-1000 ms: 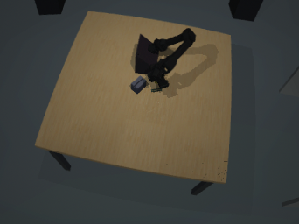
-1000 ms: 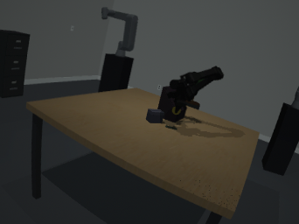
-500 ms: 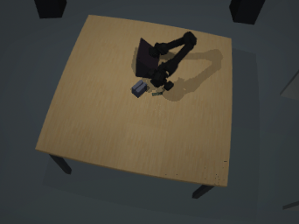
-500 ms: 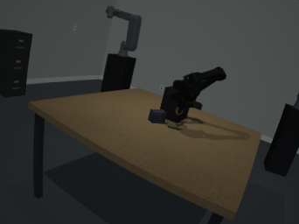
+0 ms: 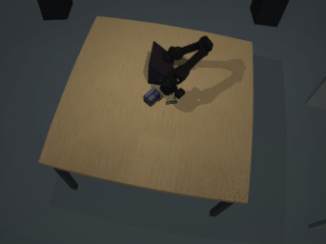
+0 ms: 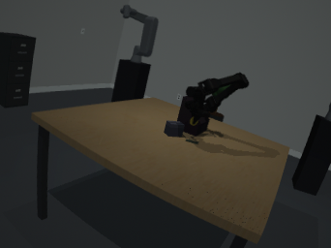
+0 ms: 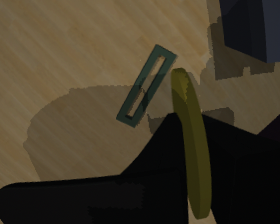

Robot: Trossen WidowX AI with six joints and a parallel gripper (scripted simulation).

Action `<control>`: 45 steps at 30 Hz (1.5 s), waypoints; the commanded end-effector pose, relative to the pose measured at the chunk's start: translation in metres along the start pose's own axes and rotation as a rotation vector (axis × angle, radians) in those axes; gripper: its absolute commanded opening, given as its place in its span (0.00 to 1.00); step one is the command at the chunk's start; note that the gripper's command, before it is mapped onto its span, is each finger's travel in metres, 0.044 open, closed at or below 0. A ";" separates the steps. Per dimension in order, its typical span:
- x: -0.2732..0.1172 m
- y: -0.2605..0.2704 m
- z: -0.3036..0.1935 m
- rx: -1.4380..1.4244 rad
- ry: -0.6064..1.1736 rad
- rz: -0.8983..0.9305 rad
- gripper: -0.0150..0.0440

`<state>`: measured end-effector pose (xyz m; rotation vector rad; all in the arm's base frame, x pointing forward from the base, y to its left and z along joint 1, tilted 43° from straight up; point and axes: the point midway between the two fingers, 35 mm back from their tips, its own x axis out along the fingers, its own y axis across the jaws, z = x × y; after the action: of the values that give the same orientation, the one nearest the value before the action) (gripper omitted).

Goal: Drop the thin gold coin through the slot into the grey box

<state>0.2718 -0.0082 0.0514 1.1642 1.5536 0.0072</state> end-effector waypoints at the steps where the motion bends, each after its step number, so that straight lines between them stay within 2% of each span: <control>1: 0.000 -0.007 0.007 -0.004 -0.002 -0.005 0.25; 39: 0.002 -0.090 0.058 -0.004 0.004 -0.003 0.25; 45: 0.001 -0.088 0.057 0.001 0.001 0.000 0.25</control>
<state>0.2569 -0.0857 -0.0204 1.1677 1.5538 0.0064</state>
